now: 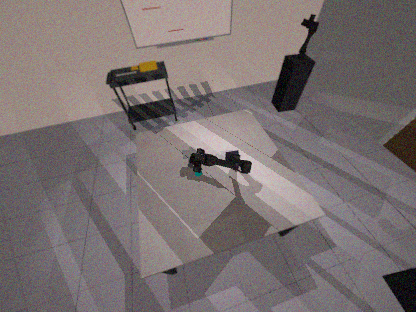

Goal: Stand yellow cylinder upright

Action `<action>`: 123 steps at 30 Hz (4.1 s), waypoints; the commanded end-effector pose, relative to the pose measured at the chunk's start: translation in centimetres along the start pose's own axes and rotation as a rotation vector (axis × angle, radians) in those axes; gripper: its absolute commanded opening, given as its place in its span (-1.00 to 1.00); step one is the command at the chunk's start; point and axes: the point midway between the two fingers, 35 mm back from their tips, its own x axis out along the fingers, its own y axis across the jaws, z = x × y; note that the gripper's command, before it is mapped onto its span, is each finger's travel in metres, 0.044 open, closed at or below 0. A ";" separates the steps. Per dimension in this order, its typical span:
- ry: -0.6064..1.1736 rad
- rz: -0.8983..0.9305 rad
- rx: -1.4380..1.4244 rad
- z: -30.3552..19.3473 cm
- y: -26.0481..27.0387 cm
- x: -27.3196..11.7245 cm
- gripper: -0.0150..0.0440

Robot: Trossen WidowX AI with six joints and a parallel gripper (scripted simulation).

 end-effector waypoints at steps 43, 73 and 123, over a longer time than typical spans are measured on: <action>-0.309 -0.010 0.059 0.0 0.3 -0.4 -0.14; -0.513 0.039 0.117 -0.3 0.7 -1.4 -0.14; -0.839 0.216 0.249 -1.9 1.1 -4.3 -0.14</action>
